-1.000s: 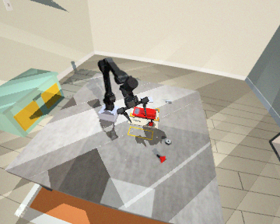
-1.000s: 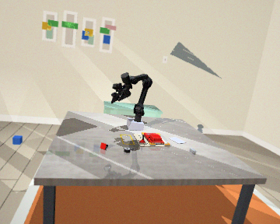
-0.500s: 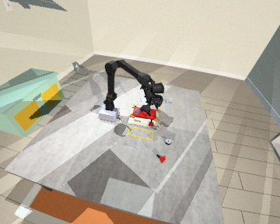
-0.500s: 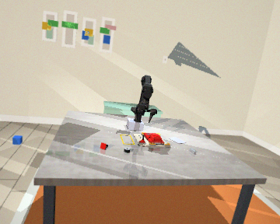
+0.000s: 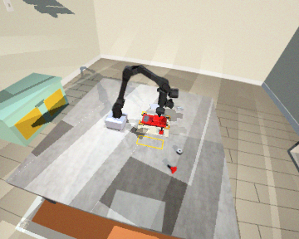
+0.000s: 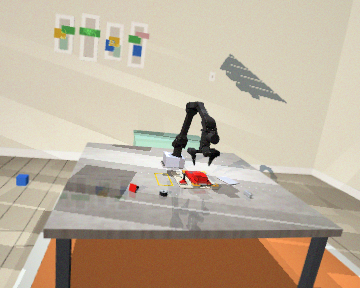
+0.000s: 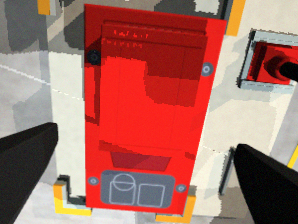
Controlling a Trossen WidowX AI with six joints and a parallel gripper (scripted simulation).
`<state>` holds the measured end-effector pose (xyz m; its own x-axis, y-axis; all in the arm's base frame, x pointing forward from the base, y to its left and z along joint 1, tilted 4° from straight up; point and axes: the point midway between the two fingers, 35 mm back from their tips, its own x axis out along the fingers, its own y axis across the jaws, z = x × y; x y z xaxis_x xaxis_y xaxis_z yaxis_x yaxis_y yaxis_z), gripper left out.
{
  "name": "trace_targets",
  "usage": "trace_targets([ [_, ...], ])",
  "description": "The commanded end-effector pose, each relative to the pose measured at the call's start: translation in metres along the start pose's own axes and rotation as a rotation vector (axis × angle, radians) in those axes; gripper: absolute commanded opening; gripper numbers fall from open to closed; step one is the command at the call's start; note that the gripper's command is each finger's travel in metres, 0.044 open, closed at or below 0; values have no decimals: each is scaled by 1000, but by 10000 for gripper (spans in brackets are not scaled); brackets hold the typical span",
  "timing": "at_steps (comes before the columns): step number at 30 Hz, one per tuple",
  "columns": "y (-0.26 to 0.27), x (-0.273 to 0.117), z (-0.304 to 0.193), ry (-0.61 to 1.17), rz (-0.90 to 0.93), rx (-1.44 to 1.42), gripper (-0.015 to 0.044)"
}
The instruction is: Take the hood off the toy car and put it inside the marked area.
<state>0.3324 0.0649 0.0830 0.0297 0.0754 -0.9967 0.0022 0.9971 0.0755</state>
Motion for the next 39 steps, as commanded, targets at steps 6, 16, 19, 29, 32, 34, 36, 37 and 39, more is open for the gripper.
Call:
trace_targets([
  [6,3,6,1,11,4,-16,440],
  [16,2,16,1,11,4,-16,440],
  [19,2,19,2,11,4,-16,440],
  [29,1,29,2,11,4,-16,440],
  [32,1,32,2,11,4,-16,440],
  [34,1,33,2,11,4,-16,440],
  [36,1,35,2,11,4,-16,440],
  [37,1,36,2,11,4,-16,440],
  [39,1,38,2,11,4,-16,440],
])
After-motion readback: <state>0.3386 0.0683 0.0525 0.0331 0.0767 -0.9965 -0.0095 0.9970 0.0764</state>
